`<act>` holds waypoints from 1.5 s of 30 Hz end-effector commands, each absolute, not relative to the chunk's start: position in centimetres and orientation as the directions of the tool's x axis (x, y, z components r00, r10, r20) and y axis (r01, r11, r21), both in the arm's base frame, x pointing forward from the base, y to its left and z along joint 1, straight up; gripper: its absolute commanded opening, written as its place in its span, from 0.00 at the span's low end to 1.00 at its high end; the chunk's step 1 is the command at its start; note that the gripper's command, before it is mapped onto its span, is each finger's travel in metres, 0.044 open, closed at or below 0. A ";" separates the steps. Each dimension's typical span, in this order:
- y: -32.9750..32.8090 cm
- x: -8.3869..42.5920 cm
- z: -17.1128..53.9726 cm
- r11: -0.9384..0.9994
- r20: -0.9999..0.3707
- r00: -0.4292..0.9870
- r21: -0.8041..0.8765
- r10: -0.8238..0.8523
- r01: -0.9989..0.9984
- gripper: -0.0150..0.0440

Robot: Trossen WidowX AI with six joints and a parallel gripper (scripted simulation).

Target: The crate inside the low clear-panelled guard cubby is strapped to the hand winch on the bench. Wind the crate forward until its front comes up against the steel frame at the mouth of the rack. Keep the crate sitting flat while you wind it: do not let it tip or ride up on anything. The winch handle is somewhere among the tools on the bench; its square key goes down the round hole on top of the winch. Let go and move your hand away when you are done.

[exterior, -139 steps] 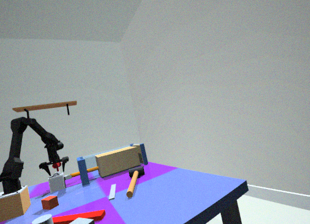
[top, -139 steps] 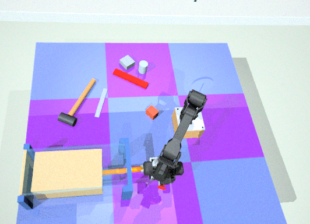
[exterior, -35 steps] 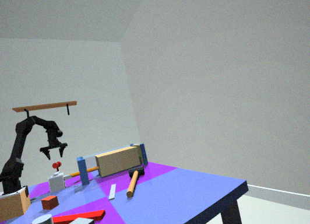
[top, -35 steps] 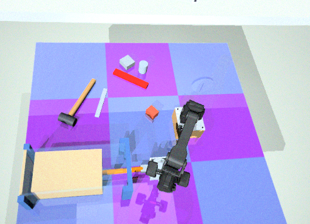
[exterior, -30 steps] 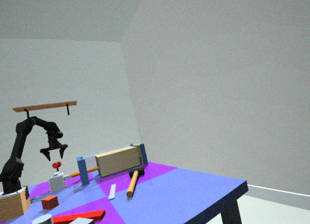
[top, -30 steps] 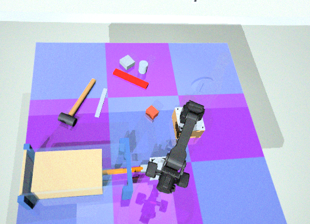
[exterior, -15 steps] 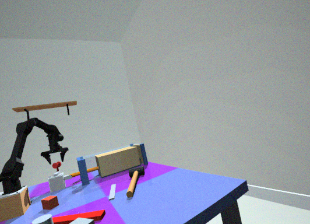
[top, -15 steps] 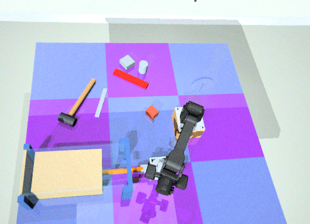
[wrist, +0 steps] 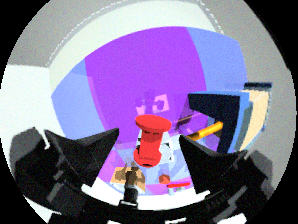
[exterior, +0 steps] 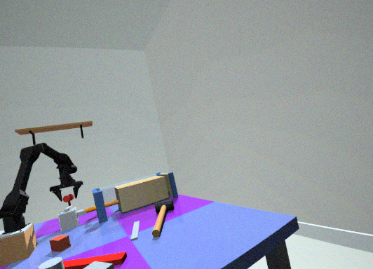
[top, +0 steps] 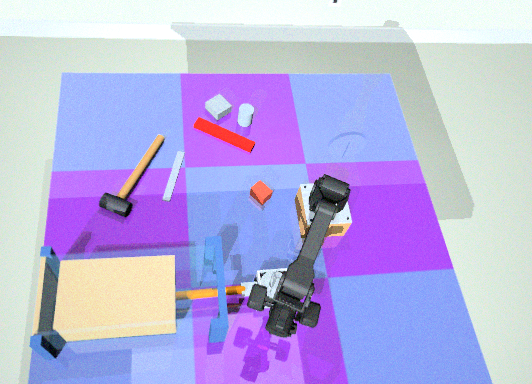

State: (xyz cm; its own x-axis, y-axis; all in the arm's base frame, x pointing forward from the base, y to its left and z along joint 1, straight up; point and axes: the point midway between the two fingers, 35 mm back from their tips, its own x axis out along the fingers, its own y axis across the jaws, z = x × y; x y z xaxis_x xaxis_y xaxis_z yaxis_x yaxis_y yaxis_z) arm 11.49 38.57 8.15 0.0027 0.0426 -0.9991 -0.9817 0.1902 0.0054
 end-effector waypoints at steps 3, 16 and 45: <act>38.5 11.5 7.2 0.195 -0.999 0.006 0.003 0.041 -0.981 1.00; 38.5 11.5 6.2 0.190 -0.999 0.002 0.006 0.041 -0.982 0.82; 38.4 11.5 5.9 0.195 -0.999 0.006 0.003 0.041 -0.981 0.25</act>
State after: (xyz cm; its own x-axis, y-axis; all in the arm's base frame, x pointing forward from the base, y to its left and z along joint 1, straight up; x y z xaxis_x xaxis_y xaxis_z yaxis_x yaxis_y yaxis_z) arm 11.43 38.38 6.04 0.0019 0.0400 -0.9992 -0.9817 0.1902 0.0057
